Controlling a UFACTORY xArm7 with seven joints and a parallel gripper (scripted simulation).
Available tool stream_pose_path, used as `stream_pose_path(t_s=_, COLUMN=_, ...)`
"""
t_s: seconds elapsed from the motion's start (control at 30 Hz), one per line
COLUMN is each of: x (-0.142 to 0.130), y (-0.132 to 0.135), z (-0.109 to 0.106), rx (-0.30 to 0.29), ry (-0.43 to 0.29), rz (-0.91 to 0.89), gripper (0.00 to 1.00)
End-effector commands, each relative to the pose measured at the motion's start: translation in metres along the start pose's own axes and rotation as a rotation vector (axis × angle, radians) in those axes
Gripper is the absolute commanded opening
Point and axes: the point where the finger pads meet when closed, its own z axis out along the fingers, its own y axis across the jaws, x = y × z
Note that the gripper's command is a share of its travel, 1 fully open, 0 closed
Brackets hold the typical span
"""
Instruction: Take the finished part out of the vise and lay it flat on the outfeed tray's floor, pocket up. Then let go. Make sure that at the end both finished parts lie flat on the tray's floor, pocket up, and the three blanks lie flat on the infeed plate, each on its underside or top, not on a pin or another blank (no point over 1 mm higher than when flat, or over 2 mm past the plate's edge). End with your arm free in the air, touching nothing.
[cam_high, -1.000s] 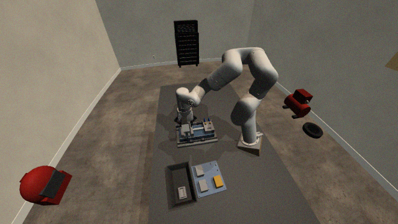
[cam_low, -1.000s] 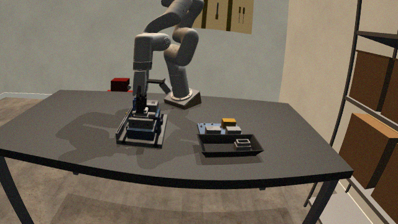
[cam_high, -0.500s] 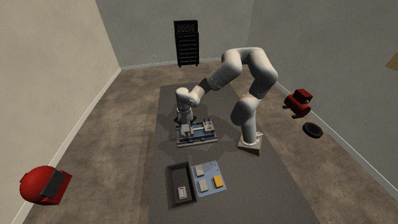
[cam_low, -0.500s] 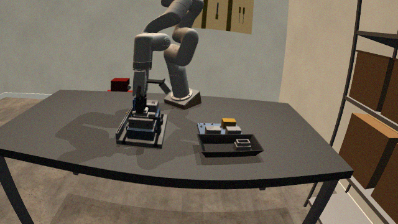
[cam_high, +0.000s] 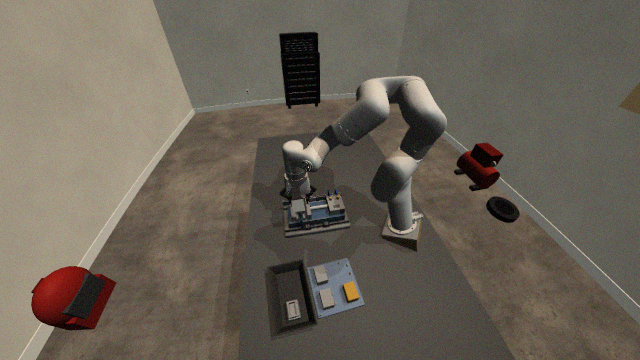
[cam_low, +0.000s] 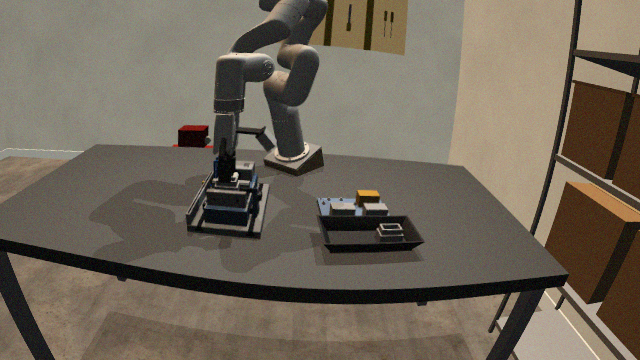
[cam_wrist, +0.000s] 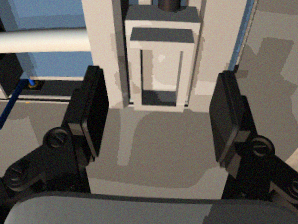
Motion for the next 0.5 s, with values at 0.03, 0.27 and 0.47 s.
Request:
stream_pose_path(t_s=0.03, x=-0.0004, y=0.0013, z=-0.0011, rx=-0.003, ry=-0.001, rz=0.0, gripper=0.69)
stream_pose_path(t_s=0.27, x=-0.0004, y=0.0013, z=-0.0003, rx=-0.003, ry=-0.001, rz=0.0, gripper=0.69)
stream_pose_path(t_s=0.47, x=-0.0004, y=0.0013, z=0.0009, rx=-0.003, ry=-0.001, rz=0.0, gripper=0.69)
